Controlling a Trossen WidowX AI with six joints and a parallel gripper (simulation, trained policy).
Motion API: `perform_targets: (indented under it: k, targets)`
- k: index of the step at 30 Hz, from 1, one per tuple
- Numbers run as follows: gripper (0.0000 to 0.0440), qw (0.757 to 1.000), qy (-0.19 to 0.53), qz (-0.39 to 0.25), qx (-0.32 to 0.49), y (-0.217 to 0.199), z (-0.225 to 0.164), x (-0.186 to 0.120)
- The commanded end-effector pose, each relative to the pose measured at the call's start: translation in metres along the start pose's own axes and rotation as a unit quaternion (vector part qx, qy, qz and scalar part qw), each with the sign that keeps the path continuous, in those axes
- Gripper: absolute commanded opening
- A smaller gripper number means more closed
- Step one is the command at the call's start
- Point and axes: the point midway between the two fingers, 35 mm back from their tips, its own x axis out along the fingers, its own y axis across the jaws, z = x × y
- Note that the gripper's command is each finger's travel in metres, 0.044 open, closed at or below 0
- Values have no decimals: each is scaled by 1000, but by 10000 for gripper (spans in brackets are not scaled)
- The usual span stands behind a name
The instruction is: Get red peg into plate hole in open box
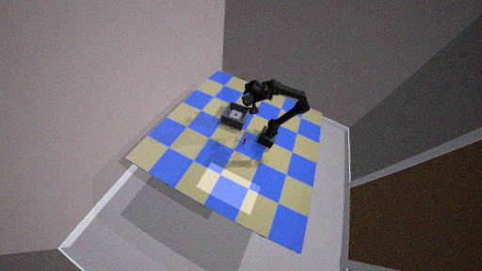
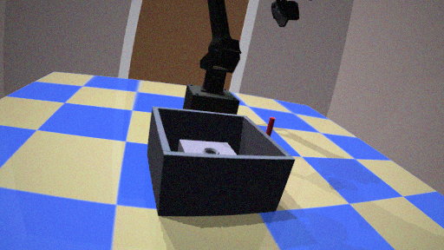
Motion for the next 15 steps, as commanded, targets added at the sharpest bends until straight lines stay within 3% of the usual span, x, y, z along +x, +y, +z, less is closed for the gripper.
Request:
perform_targets:
  k: [1,8,15]
  targets:
    - [440,999,12,18,39,10,-3,5]
    - [440,986,51,57,148,35,-13,16]
    - [440,958,100,85,254,61,-23,25]
